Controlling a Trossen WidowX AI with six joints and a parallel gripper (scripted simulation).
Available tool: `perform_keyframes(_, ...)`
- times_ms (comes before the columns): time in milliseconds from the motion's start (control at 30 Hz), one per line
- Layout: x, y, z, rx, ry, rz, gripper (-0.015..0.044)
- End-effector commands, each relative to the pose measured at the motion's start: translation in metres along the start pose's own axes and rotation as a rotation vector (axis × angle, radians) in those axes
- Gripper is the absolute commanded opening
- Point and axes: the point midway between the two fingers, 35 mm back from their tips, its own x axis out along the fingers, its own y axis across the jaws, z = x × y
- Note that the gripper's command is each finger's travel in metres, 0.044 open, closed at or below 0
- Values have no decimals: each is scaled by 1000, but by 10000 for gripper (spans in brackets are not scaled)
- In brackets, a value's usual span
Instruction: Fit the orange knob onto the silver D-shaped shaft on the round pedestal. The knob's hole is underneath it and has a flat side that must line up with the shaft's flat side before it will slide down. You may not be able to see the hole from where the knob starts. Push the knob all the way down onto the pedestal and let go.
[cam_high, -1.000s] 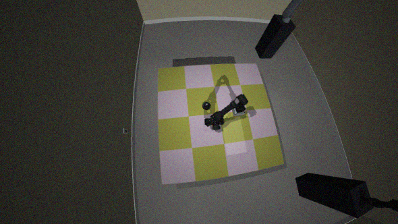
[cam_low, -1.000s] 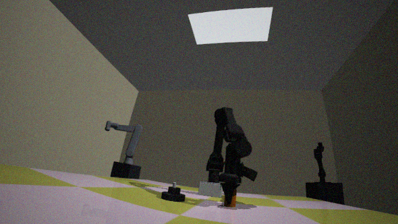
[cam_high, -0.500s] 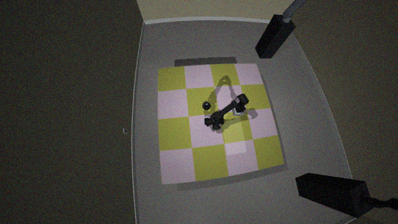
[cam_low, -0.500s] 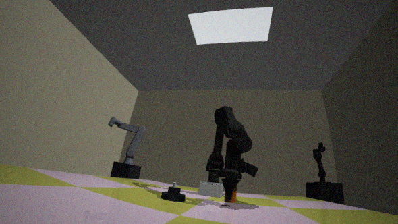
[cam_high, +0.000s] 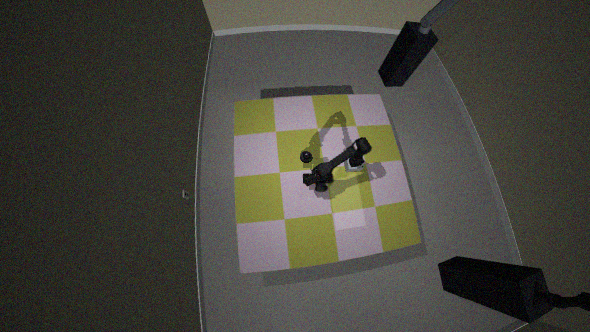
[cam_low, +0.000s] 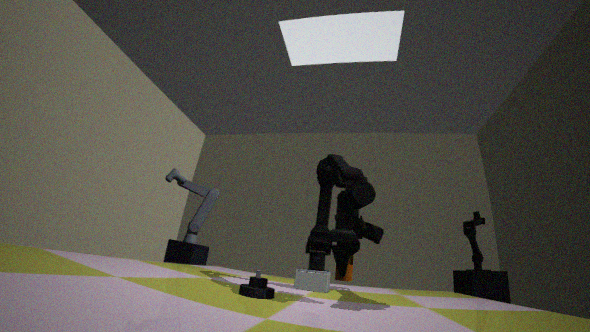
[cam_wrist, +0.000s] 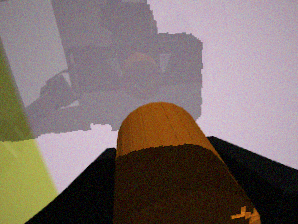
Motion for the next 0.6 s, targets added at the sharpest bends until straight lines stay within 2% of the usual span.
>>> perform_keyframes(0, -14, -2, 1, -1, -7, -7, 0)
perform_keyframes(567, -68, -2, 0, -1, -7, -8, 0)
